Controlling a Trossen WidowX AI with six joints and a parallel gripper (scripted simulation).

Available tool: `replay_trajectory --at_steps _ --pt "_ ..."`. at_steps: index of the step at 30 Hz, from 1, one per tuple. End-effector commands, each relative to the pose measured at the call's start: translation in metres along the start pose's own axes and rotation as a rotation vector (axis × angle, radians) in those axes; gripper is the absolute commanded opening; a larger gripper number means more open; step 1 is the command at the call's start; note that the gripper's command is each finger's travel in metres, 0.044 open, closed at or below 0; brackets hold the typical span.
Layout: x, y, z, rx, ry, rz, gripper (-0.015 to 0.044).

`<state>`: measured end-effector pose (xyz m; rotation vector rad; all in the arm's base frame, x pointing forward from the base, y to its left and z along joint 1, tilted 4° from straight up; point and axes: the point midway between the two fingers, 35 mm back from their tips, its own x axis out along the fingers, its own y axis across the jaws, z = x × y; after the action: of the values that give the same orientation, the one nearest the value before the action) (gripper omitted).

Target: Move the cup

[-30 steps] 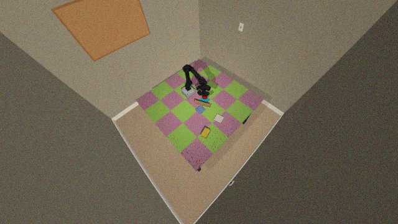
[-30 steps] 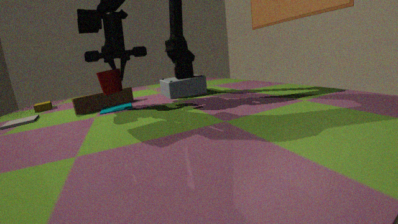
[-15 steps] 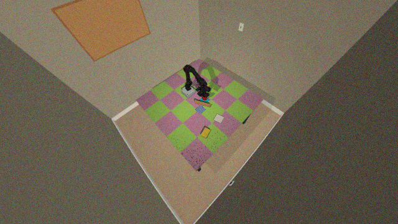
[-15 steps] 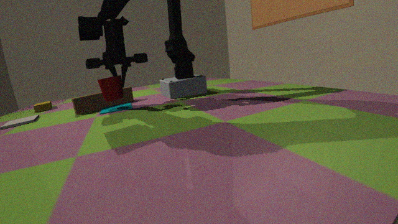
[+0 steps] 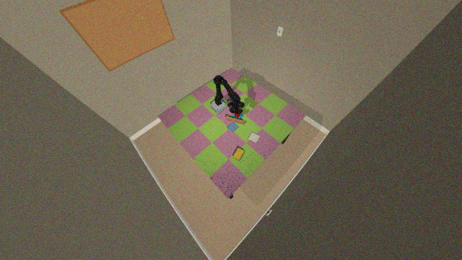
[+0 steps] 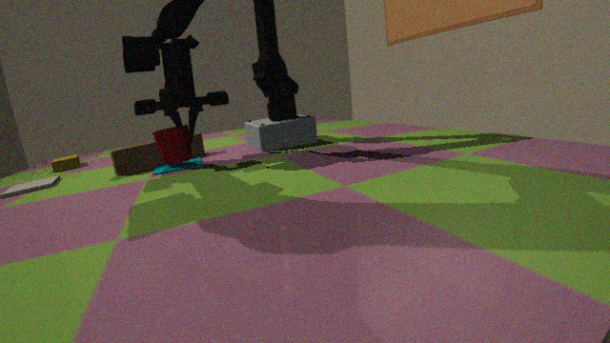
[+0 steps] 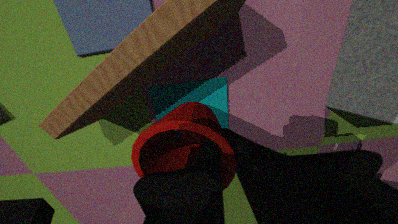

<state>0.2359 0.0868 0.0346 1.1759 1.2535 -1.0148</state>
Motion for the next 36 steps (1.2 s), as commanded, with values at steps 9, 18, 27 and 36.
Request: replay_trajectory --at_steps 9,18,27,36 --pt "0.002 -0.001 0.0 0.0 0.0 -0.002 0.0" --pt "0.002 -0.001 0.0 0.0 0.0 -0.002 0.0105" --pt "0.0 0.0 0.0 0.0 -0.001 -0.002 0.0128" --pt "-0.013 0.001 0.0 0.002 -0.002 -0.003 0.0128"
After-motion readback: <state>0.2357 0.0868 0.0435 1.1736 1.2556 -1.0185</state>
